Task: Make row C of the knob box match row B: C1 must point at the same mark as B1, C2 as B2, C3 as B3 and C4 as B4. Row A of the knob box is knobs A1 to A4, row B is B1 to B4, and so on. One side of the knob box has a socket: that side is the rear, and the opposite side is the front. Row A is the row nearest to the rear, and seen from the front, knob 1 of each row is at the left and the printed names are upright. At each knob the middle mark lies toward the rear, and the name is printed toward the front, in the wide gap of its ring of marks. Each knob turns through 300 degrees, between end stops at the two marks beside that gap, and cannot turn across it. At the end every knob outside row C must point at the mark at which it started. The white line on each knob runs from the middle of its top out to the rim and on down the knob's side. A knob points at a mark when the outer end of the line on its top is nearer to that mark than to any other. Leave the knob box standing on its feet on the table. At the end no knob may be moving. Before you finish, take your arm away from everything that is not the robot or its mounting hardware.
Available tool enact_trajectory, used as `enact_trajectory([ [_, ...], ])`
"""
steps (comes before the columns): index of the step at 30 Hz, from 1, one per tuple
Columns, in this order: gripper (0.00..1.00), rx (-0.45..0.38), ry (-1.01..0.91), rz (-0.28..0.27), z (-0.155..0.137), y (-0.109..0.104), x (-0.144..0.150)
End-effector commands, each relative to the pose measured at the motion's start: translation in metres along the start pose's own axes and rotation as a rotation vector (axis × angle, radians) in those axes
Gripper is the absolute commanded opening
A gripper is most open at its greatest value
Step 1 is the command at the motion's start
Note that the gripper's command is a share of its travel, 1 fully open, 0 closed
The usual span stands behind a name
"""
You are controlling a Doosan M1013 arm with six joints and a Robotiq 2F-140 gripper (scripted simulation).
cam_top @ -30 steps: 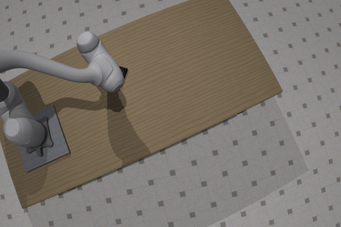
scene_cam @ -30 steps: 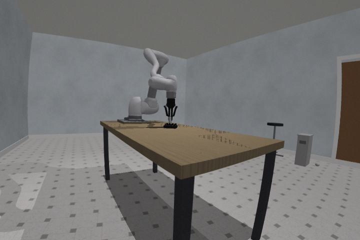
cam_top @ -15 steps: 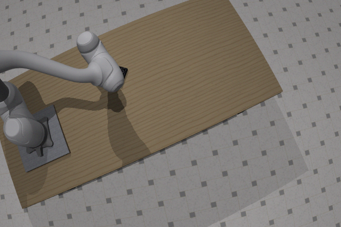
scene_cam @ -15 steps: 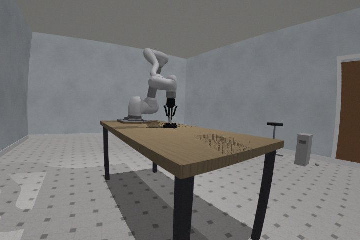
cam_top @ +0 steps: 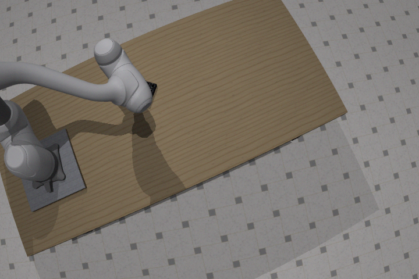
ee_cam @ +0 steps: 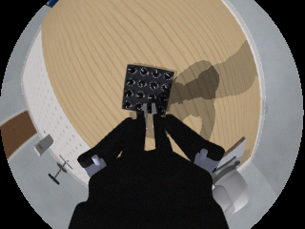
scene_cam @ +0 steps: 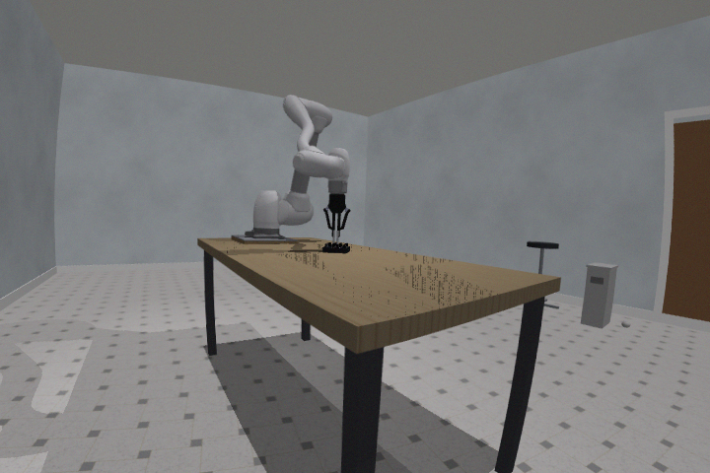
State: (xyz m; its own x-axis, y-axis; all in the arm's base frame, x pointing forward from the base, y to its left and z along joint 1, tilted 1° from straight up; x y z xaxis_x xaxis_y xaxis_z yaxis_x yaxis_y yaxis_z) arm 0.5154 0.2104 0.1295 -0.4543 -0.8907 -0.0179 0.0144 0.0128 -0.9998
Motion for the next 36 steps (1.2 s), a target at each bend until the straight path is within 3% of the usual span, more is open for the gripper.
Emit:
enact_trajectory([
  [1,0.05,-0.002,-0.065,0.002,0.0002,-0.0001,0.0002],
  [36,0.05,-0.001,-0.859,0.002,0.0002,-0.0001,0.0002],
])
Point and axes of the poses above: the point where the finger pads meet when closed, its own y axis out along the fingers, its own x axis across the jaws, z = x × y, the point moved 8 cm from there along -y, back along the fingers, and after that the axes turned 6 degrees about y, right-handed, at the moved point
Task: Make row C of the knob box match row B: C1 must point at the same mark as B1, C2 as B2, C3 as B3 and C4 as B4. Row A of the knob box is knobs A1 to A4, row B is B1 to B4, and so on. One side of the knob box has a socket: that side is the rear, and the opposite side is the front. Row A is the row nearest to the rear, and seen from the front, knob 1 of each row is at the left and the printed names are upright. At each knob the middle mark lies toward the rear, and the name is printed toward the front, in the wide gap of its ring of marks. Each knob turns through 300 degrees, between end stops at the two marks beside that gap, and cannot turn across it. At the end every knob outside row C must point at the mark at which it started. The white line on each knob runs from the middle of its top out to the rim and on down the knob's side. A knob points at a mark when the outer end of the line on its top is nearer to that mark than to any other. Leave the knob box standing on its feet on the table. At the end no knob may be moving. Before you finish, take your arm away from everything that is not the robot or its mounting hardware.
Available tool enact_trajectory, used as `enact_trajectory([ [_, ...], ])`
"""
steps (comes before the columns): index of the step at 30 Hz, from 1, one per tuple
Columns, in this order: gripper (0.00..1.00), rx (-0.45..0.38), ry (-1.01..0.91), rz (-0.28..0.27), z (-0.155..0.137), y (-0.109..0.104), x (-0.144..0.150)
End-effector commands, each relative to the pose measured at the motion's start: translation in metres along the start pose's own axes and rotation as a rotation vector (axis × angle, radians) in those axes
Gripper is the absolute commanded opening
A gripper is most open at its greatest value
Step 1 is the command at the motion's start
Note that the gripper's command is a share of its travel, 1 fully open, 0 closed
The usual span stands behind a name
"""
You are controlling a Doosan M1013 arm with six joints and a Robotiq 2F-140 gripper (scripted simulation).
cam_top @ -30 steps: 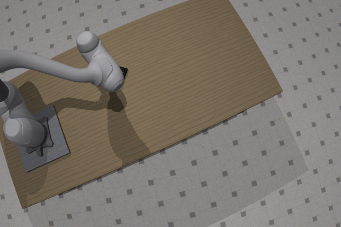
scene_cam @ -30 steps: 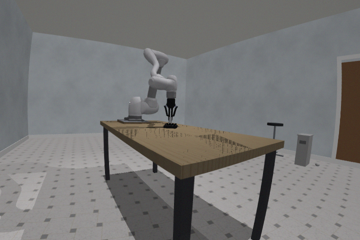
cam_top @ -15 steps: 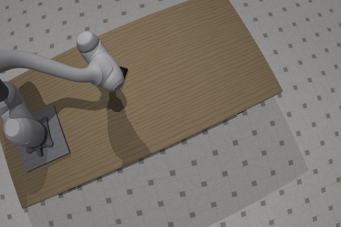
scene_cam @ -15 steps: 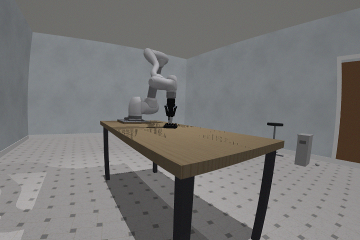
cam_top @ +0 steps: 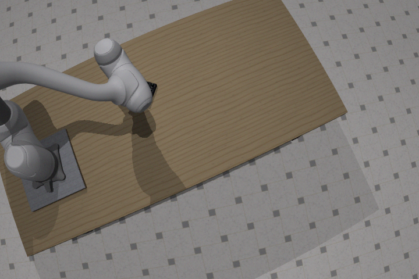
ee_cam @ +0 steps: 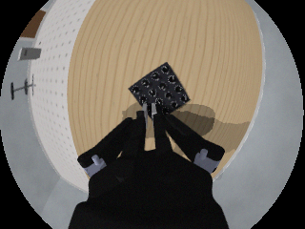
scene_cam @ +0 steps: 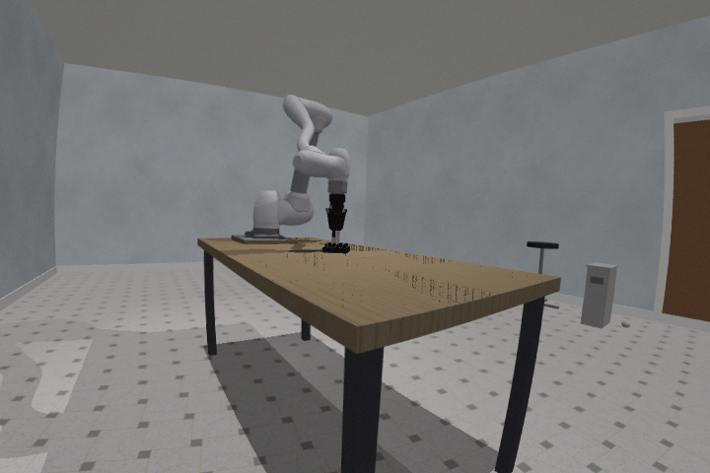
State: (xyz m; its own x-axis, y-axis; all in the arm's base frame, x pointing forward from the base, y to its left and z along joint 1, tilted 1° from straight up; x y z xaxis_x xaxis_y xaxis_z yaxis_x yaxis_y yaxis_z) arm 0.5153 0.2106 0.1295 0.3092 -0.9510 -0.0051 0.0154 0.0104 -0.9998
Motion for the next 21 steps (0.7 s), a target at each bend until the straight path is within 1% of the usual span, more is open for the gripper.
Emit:
enact_trajectory([
  [1,0.05,0.000,-0.098,0.005,0.0000,-0.0001,0.0005],
  [11,0.05,0.001,-0.314,0.005,0.0000,-0.0001,0.0005],
  [13,0.05,0.001,-0.314,0.005,0.0000,-0.0001,0.0005],
  [21,0.05,0.001,-0.442,0.005,0.0000,-0.0001,0.0005],
])
Point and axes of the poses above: the point where the finger pads meet when closed, its own y axis out along the fingers, its own x axis across the jaws, z = x × y, the point moved 8 cm from there along -y, back along the fingers, and after that the axes turned 6 degrees about y, right-handed, at the moved point
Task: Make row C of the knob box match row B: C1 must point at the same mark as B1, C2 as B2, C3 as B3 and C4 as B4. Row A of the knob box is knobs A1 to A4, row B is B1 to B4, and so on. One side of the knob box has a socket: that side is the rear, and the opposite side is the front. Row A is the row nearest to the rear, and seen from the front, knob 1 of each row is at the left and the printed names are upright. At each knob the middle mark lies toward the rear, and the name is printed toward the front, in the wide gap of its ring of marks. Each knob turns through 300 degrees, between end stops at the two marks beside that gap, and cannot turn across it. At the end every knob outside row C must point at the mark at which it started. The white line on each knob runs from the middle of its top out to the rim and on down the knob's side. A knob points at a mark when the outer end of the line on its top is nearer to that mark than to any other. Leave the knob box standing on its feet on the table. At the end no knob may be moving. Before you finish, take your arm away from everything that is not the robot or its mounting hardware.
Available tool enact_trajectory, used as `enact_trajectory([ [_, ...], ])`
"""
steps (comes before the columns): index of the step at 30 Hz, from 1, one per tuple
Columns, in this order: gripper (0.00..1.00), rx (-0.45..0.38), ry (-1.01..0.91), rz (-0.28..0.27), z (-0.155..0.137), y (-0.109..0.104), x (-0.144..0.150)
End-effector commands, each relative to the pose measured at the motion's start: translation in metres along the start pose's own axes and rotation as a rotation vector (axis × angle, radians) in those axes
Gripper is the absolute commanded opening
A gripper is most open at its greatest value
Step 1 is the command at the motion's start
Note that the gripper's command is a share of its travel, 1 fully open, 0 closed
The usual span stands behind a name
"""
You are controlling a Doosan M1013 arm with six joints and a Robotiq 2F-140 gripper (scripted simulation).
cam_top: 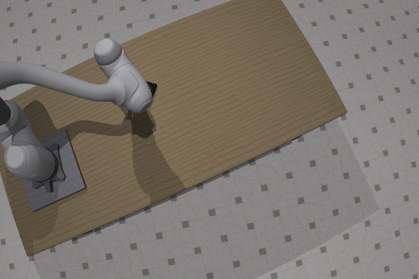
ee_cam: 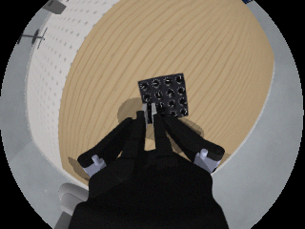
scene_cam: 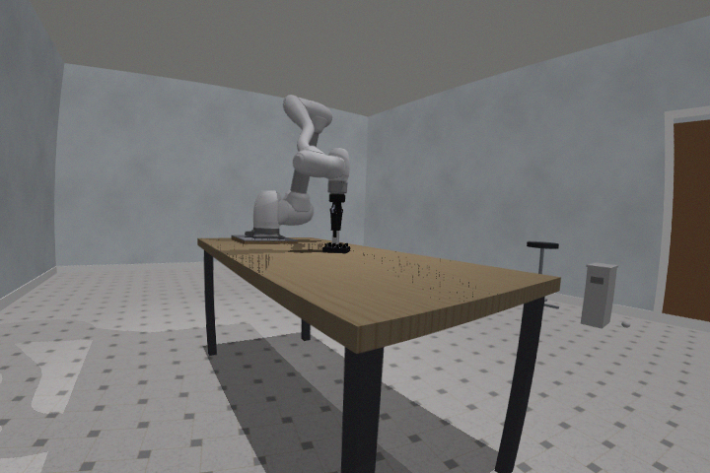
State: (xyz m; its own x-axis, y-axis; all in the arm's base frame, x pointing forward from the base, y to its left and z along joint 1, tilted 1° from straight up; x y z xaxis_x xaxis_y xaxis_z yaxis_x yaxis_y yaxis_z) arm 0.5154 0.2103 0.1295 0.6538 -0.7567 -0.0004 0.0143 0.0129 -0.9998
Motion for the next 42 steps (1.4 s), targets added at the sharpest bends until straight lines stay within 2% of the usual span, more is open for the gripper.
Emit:
enact_trajectory([
  [1,0.05,0.001,-0.057,0.002,-0.0001,-0.0001,0.0002],
  [17,0.05,0.001,-0.164,0.002,-0.0001,-0.0001,0.0002],
  [39,0.05,0.001,-0.176,0.002,-0.0001,-0.0001,0.0002],
  [40,0.12,0.001,-0.176,0.002,-0.0001,-0.0001,0.0002],
  [42,0.12,0.001,-0.176,0.002,-0.0001,-0.0001,0.0002],
])
Point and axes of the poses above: the point where the finger pads meet when closed, its own y axis out along the fingers, its own x axis across the jaws, z = x × y, the point moved 8 cm from there along -y, back along the fingers, and after that the axes turned 6 degrees about y, right-handed, at the moved point
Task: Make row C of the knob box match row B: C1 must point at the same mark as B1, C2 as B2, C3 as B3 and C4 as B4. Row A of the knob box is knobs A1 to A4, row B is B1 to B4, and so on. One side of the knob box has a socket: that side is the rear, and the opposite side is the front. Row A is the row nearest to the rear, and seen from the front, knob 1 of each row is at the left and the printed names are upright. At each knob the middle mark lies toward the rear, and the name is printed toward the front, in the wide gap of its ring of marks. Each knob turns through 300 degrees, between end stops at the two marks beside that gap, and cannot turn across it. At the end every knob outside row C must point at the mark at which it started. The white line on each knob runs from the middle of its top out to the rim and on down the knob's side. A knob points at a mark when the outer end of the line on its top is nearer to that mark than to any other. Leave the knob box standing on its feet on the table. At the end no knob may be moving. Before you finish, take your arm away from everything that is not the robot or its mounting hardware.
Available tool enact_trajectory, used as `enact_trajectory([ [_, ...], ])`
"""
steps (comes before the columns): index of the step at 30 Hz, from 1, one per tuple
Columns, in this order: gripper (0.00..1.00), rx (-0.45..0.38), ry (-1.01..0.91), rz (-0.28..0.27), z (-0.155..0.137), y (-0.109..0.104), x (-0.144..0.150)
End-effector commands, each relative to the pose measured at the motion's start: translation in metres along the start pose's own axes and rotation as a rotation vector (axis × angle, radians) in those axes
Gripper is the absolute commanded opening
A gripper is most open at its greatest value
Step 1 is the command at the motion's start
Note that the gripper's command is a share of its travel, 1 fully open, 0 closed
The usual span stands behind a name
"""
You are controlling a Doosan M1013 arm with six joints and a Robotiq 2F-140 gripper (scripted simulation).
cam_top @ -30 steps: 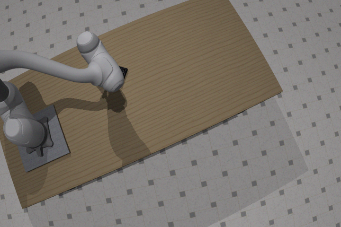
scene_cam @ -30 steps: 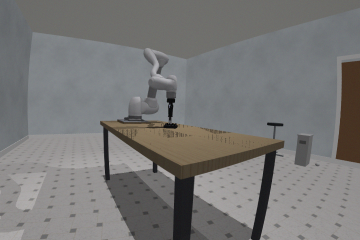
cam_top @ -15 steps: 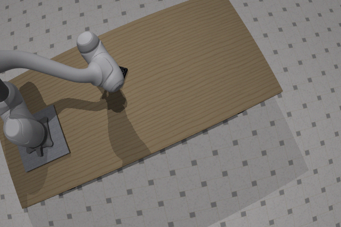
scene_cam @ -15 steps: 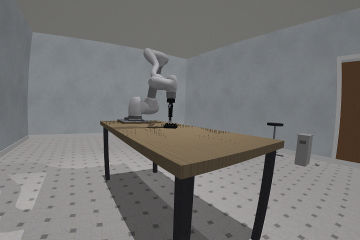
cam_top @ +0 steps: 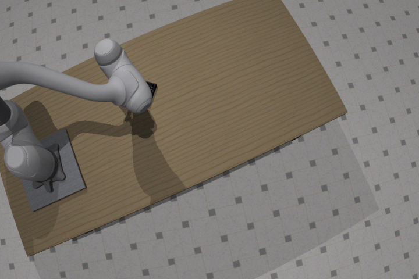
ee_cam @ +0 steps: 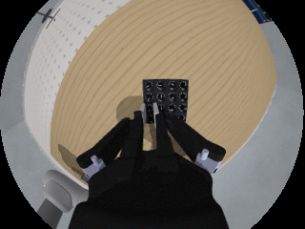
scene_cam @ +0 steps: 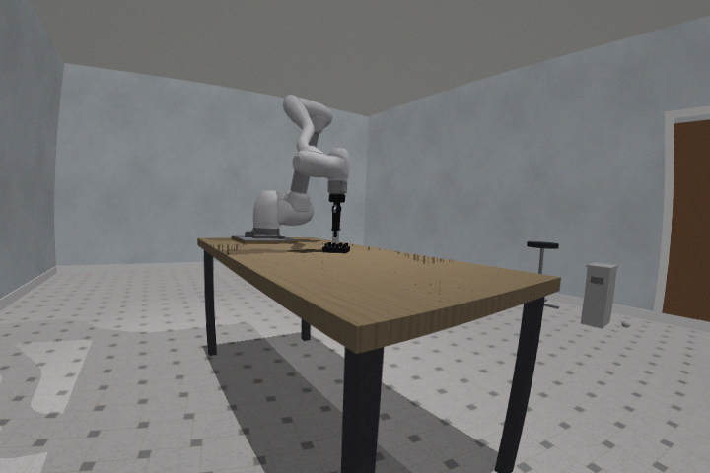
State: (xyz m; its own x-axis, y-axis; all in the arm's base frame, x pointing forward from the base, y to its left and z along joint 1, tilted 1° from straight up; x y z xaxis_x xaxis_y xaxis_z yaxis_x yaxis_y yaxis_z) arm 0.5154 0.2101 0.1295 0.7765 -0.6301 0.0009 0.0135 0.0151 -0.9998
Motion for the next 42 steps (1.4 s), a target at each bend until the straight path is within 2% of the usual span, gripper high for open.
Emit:
enact_trajectory([
  [1,0.12,0.000,0.000,0.000,0.000,0.000,0.000],
  [23,0.12,0.000,0.000,0.000,0.000,-0.001,0.000],
  [42,0.12,0.000,0.000,0.000,0.000,-0.037,0.000],
])
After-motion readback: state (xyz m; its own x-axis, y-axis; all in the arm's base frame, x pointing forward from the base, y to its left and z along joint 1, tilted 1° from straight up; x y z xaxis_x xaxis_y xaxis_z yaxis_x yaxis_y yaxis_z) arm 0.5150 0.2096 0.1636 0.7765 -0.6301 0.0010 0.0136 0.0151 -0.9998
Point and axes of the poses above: the point where the finger pads meet when closed, its own y axis out along the fingers, its own x axis across the jaws, z = x × y, the point moved 8 cm from there along -y, back along the fingers, and after that the axes turned 6 degrees about y, right-handed, at the moved point
